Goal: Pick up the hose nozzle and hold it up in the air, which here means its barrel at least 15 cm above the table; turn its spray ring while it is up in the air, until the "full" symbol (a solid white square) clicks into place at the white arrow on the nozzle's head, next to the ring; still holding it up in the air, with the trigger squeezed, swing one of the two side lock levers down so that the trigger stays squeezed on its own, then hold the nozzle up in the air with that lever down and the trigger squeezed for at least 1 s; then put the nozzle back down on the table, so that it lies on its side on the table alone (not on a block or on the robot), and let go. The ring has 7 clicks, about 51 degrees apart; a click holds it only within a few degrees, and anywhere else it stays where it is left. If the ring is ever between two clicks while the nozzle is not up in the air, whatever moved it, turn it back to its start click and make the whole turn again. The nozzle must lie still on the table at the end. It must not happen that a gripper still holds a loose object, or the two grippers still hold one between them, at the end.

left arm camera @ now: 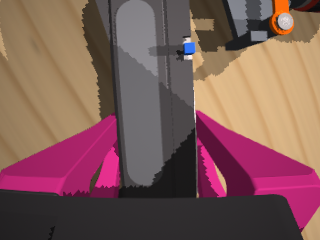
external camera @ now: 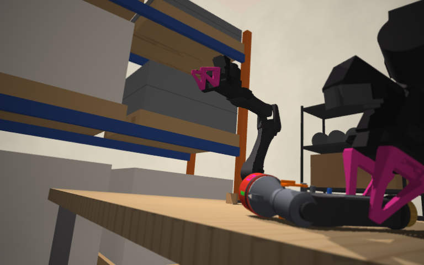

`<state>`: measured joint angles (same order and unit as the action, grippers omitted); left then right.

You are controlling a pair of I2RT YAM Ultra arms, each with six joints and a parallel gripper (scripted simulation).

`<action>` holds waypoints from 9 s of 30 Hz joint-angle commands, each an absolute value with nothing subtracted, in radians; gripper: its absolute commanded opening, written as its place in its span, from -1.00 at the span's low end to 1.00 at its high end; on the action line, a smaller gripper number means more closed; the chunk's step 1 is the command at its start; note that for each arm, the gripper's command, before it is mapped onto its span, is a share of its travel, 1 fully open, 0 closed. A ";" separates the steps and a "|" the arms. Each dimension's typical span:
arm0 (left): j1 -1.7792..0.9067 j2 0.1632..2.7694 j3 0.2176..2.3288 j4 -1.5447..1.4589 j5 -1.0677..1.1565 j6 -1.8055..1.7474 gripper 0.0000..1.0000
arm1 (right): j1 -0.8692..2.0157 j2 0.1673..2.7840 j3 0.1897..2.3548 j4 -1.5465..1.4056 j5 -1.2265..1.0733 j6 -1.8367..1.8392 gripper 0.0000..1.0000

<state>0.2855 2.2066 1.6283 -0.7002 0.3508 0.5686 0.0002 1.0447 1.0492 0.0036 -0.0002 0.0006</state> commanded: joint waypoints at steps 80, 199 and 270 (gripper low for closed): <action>0.269 2.109 1.687 -0.766 0.357 0.561 -0.29 | 0.003 1.053 1.102 0.021 0.004 -0.004 -0.26; -0.632 2.057 0.669 1.571 -0.176 0.020 -0.29 | 0.003 1.053 1.102 0.021 0.004 -0.004 -0.26; -0.640 2.064 0.623 1.571 -0.179 0.017 -0.29 | 0.003 1.053 1.102 0.021 0.004 -0.004 -0.26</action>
